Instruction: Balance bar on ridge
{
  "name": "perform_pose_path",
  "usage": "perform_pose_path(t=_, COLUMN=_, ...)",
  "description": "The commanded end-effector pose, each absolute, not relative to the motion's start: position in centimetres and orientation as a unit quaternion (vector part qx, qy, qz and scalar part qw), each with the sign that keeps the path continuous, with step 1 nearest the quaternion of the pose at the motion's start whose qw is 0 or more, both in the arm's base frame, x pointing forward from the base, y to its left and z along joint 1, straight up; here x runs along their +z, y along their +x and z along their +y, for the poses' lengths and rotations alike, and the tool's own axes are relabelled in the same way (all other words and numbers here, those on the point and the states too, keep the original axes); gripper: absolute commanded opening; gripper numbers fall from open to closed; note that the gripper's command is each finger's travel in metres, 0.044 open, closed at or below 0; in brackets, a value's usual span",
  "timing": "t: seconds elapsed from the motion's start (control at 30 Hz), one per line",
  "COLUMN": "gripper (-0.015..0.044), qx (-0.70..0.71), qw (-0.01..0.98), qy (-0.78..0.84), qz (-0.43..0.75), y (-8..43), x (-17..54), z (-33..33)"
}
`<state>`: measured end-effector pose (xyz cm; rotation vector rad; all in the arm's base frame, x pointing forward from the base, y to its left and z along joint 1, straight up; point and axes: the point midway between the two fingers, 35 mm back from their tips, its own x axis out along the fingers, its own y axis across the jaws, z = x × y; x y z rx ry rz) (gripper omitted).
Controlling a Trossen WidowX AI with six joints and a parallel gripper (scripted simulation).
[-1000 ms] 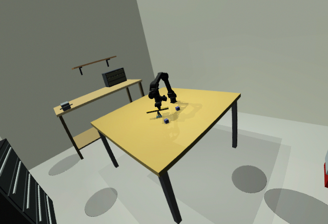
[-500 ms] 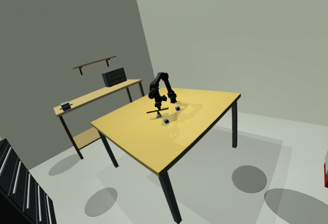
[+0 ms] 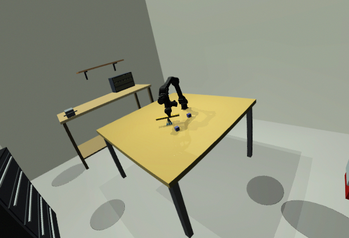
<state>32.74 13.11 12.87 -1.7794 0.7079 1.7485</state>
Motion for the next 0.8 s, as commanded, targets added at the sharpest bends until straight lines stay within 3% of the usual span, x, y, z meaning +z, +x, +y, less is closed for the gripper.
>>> perform_pose_path(t=0.0, gripper=0.0440, qx=0.640, qw=0.279, qy=-0.669, qz=0.255, y=33.1, x=16.3, z=13.3)
perform_pose_path(t=0.17, gripper=0.0440, qx=0.634, qw=0.285, qy=-0.675, qz=0.248, y=32.5, x=21.7, z=13.0)
perform_pose_path(t=0.77, gripper=0.0440, qx=0.634, qw=0.285, qy=-0.675, qz=0.248, y=32.4, x=21.9, z=13.0)
